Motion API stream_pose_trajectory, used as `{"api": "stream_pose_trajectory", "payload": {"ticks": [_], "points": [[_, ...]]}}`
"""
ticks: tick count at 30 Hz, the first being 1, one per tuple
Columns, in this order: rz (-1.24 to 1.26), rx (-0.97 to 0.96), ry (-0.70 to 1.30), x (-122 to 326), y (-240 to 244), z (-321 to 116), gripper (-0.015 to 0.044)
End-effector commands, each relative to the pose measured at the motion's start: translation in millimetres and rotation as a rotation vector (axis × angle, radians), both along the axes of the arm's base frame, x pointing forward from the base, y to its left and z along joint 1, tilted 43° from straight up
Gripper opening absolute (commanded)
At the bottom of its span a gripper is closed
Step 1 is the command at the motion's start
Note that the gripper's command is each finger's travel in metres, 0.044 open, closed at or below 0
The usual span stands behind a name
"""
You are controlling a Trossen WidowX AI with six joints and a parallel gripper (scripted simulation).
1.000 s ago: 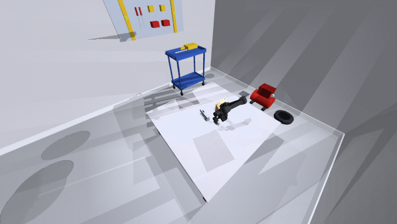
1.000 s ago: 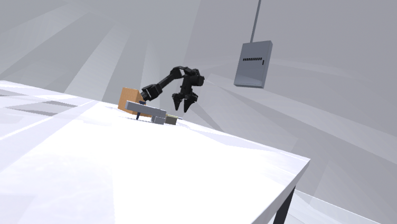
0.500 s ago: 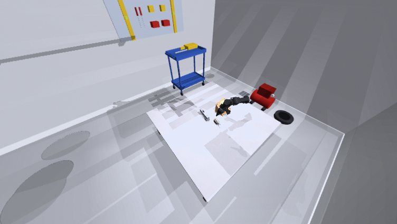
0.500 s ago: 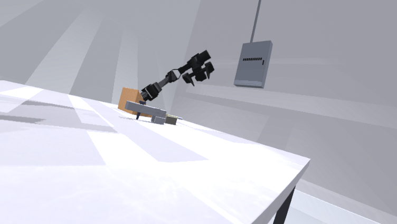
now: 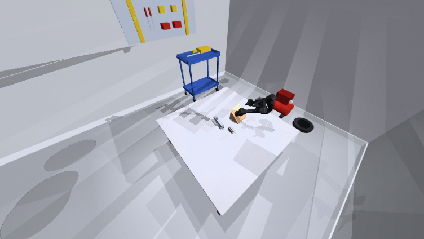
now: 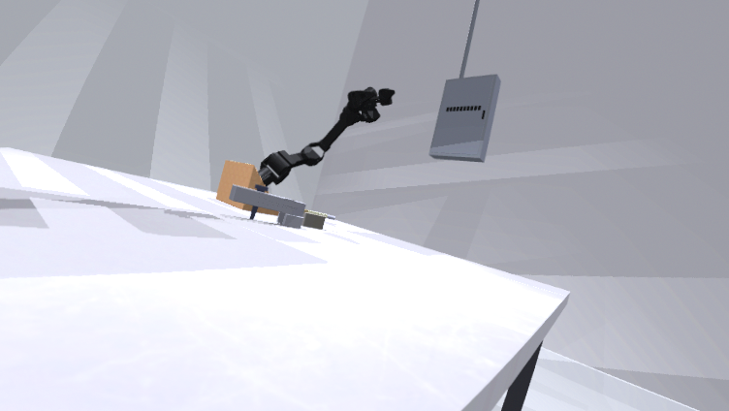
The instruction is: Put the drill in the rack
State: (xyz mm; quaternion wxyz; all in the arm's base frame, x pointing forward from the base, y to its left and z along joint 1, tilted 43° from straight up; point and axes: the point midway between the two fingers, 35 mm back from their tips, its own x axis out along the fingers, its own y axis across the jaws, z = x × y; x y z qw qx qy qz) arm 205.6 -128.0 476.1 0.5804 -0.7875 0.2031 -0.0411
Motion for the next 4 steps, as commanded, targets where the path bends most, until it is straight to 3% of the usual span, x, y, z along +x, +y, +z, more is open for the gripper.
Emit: {"api": "stream_pose_trajectory", "payload": {"ticks": [1,4], "points": [[-0.066,-0.125,-0.047,-22.2,3.8,28.9,0.044],[-0.066,-0.125,-0.047,-22.2,3.8,28.9,0.044]]}}
